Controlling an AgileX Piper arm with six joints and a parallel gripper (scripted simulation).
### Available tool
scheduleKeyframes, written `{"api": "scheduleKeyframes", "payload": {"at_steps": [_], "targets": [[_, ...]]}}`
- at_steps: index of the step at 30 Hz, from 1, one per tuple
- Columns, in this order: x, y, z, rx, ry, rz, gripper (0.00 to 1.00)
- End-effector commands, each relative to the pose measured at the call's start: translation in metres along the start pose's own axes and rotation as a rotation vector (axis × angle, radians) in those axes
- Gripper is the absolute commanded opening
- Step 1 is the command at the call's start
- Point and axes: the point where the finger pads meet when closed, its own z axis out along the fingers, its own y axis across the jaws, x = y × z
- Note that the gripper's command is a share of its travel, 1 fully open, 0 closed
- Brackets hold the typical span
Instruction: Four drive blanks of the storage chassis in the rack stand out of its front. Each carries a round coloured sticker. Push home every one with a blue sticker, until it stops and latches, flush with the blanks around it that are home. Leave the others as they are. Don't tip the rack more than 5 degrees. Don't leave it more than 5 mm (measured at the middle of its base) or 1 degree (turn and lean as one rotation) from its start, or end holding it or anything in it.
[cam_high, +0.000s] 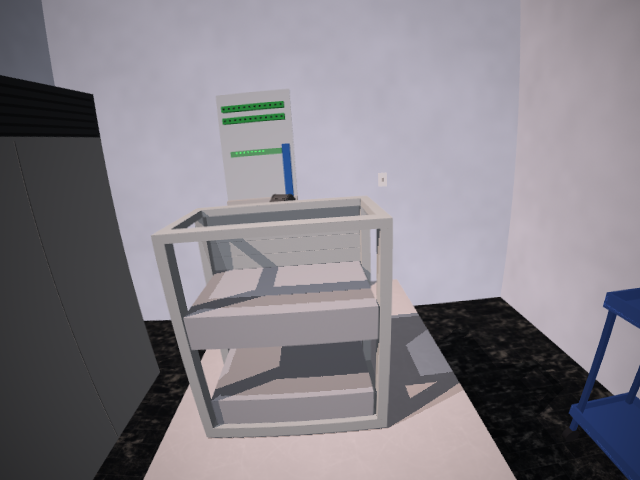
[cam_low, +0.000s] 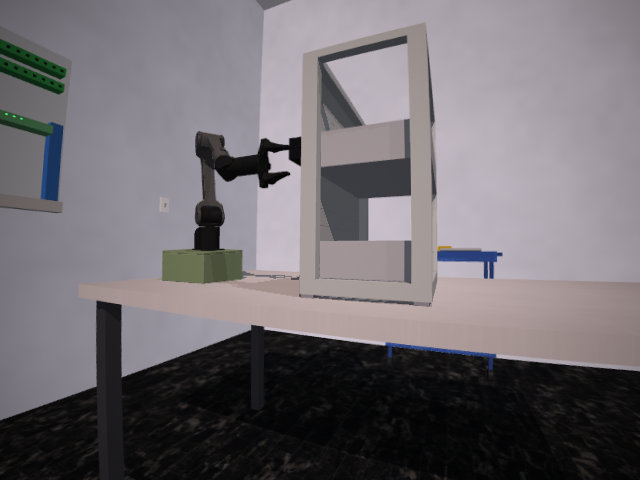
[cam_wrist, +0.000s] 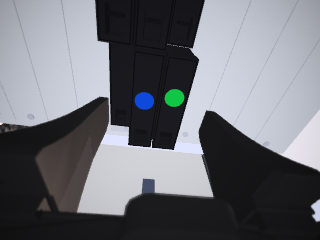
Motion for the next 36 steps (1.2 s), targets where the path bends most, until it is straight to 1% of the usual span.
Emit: {"api": "scheduleKeyframes", "payload": {"at_steps": [1, 23, 24, 36], "targets": [[0.0002, -0.0003, 0.0008, 0.001, -0.001, 0.000, 1.00], [0.0002, -0.0003, 0.0008, 0.001, -0.001, 0.000, 1.00], [0.0002, -0.0003, 0.0008, 0.001, -0.001, 0.000, 0.00], [0.0002, -0.0003, 0.0008, 0.001, -0.001, 0.000, 0.00]]}}
